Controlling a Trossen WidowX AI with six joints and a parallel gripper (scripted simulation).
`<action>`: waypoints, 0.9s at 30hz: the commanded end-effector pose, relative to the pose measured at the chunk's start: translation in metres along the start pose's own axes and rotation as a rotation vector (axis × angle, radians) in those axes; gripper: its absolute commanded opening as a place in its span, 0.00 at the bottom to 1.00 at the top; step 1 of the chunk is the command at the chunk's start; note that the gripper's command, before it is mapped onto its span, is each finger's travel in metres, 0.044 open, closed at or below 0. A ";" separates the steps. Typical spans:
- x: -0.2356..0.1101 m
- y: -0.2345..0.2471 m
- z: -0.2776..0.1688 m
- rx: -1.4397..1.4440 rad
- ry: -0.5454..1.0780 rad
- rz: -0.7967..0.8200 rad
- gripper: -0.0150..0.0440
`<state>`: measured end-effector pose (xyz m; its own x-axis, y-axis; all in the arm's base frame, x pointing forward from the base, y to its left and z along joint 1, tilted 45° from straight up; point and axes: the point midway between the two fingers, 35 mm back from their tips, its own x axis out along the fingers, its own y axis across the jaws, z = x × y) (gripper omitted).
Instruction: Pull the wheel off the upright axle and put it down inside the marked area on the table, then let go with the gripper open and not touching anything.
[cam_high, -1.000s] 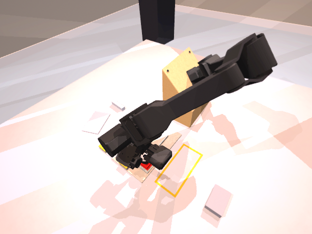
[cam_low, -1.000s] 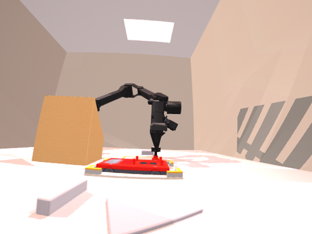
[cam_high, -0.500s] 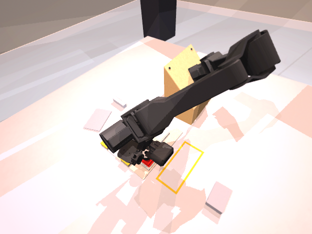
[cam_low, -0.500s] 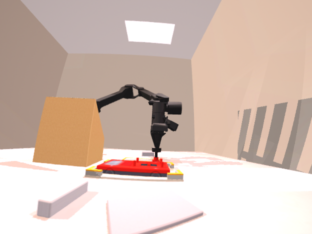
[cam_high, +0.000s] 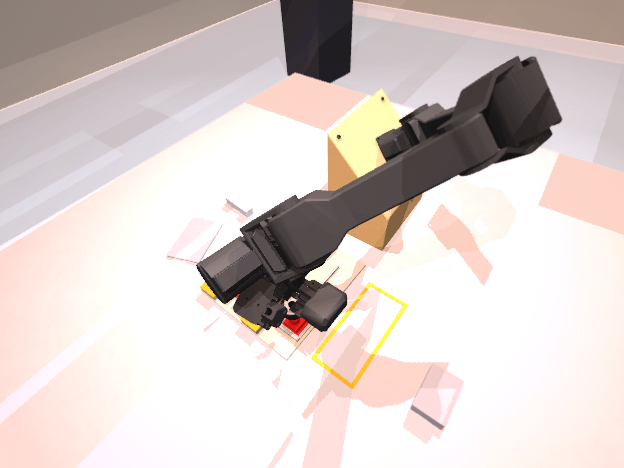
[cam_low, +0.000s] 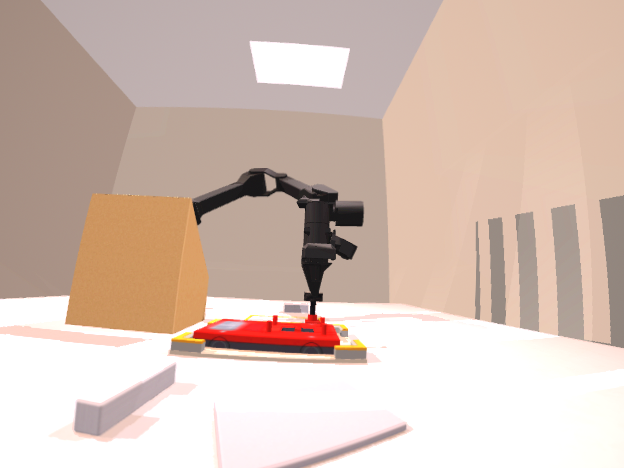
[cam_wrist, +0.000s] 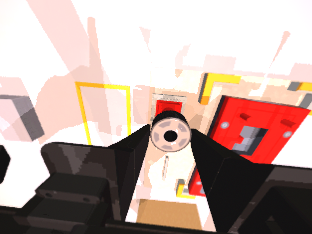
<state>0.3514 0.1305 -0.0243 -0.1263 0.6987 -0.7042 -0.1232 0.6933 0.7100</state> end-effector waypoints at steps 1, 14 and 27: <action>-0.003 0.001 0.001 -0.007 -0.002 -0.003 0.25; -0.007 0.001 0.000 -0.005 -0.002 -0.003 0.25; -0.042 -0.003 -0.004 -0.005 -0.002 -0.004 0.25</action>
<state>0.3519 0.1043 -0.0047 -0.1315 0.6992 -0.7028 -0.1135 0.6936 0.7113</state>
